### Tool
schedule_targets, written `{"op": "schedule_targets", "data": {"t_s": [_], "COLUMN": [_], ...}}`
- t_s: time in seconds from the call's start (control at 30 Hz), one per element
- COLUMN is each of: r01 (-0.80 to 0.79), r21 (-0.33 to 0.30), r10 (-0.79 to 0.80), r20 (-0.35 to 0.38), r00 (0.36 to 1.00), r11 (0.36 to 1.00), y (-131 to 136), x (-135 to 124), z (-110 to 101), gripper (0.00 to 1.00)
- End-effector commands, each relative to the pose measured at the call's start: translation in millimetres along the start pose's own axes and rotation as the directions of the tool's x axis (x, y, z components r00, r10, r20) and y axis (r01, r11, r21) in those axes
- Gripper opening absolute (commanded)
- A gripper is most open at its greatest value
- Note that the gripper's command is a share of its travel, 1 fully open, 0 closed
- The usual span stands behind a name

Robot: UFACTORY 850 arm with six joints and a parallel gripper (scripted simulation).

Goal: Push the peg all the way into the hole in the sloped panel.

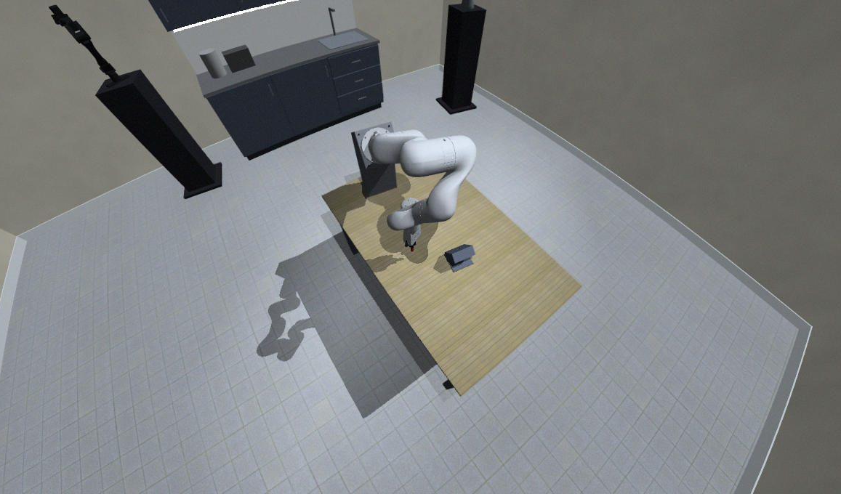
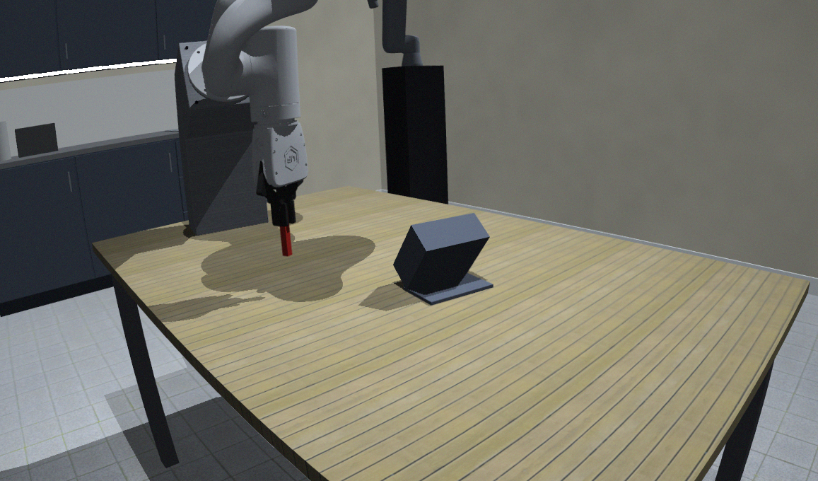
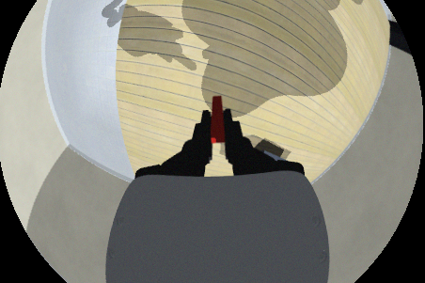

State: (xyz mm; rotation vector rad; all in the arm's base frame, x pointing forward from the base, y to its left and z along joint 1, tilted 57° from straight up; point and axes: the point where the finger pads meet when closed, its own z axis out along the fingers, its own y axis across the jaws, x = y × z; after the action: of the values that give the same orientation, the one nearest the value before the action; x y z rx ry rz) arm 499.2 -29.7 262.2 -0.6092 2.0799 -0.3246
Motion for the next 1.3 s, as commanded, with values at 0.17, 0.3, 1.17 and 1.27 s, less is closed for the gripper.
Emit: {"op": "schedule_targets", "data": {"t_s": [0.17, 0.3, 1.17, 1.27], "r01": [-0.046, -0.075, -0.221, -0.24], "r21": [0.011, 0.018, 0.048, 0.051], "r10": [0.046, 0.074, 0.21, 0.227], "r20": [0.035, 0.056, 0.17, 0.186], "r00": [0.998, 0.996, 0.963, 0.956], "r11": [0.999, 0.997, 0.974, 0.97], "y": [8, 13, 40, 43], "x": [-10, -17, -46, -49], "z": [9, 13, 32, 34], "gripper": [0.0, 0.0, 0.0, 0.0]}}
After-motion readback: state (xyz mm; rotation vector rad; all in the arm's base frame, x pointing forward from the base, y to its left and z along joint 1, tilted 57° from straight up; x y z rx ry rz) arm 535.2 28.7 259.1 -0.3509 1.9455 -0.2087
